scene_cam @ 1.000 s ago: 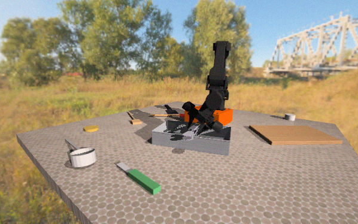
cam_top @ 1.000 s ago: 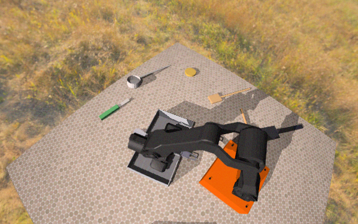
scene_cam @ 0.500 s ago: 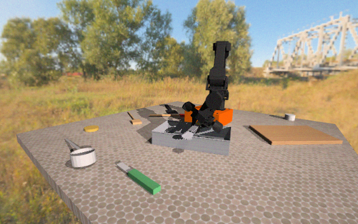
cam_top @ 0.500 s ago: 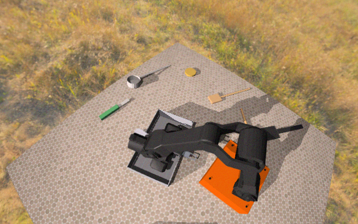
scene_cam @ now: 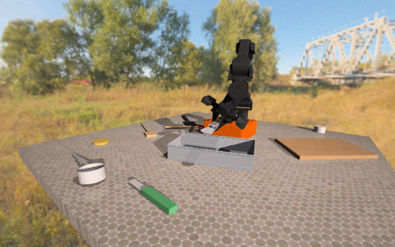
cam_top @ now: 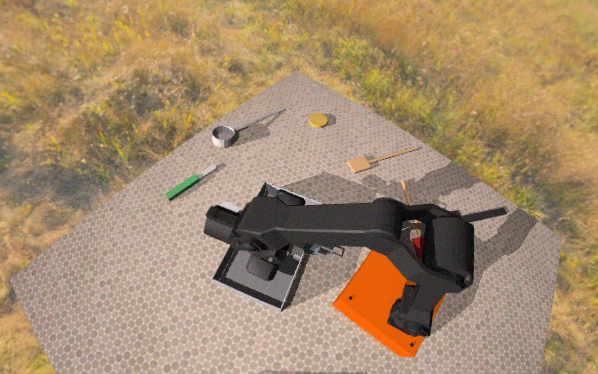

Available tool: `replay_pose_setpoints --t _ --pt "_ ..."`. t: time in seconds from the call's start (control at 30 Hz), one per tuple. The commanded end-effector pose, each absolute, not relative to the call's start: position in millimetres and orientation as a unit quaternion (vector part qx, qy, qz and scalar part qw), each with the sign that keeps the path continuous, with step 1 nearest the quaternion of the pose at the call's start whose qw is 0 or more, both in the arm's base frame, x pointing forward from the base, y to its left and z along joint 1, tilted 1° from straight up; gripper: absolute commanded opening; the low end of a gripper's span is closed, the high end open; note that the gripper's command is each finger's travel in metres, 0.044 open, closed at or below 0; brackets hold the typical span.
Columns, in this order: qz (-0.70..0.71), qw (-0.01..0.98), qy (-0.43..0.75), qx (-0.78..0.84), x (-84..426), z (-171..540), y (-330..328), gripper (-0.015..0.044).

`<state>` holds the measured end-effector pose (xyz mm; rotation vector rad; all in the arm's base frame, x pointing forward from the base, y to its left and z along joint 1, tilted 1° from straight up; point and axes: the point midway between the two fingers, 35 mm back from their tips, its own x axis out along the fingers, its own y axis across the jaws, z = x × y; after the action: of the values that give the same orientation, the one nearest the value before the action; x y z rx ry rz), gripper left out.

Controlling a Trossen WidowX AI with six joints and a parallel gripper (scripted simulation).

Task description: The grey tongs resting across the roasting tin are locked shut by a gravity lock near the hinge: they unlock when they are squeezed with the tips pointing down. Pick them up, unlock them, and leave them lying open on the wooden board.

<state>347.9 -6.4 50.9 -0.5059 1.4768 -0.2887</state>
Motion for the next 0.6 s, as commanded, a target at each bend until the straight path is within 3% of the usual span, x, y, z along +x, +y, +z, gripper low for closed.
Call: replay_pose_setpoints --t 0.0,0.57 --pt "-0.13 0.698 0.666 -0.231 345.2 63.2 -7.5 -0.015" --pt "-0.047 0.699 0.698 -0.149 341.1 56.8 -5.7 -0.015"
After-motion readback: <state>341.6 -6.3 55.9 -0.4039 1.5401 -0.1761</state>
